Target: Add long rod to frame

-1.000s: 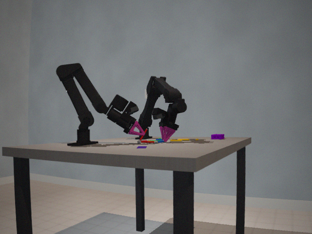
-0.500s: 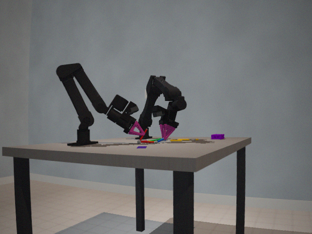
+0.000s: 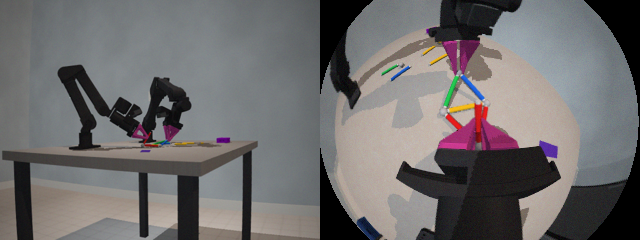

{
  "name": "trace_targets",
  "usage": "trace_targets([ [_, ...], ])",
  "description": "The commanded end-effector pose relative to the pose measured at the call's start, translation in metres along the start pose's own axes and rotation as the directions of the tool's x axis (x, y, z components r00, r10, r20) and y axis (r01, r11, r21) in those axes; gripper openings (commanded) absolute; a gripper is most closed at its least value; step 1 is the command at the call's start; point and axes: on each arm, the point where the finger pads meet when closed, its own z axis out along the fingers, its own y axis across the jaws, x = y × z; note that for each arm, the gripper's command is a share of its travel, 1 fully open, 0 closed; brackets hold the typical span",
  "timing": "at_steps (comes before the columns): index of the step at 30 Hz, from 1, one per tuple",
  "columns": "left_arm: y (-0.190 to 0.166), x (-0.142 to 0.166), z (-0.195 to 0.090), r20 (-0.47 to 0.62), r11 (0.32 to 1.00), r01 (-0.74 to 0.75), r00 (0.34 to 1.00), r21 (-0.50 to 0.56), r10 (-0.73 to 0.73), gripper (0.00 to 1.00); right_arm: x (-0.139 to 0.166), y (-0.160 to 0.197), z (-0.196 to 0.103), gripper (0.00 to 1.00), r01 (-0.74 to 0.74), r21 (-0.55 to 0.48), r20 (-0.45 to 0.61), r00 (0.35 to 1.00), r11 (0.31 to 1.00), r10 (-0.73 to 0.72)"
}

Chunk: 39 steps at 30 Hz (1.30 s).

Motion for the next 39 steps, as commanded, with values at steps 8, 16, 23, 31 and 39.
trace_targets([
  [8, 0.011, -0.036, -0.025, 0.095, 0.996, -0.056, 0.994, -0.066, 0.063, 0.02, -0.011, -0.003, 0.0, 0.0, -0.003, 0.009, 0.04, 0.999, 1.0, 0.002],
  [16, 0.006, -0.047, -0.029, 0.097, 0.998, -0.044, 0.994, -0.044, 0.048, 0.02, -0.011, -0.003, 0.0, 0.0, -0.003, 0.009, 0.04, 0.999, 1.0, 0.002],
  [23, 0.005, -0.049, -0.03, 0.074, 0.999, -0.033, 0.997, -0.034, 0.035, 0.02, -0.011, -0.003, 0.0, 0.0, -0.003, 0.009, 0.04, 0.999, 1.0, 0.002],
  [31, 0.006, -0.054, -0.038, 0.083, 0.998, -0.046, 0.995, -0.043, 0.049, 0.02, -0.011, -0.003, 0.0, 0.0, -0.003, 0.009, 0.04, 0.999, 1.0, 0.002],
  [39, 0.002, -0.063, -0.036, 0.107, 0.998, -0.05, 0.993, -0.028, 0.053, 0.02, -0.011, -0.003, 0.0, 0.0, -0.003, 0.009, 0.04, 0.999, 1.0, 0.002],
])
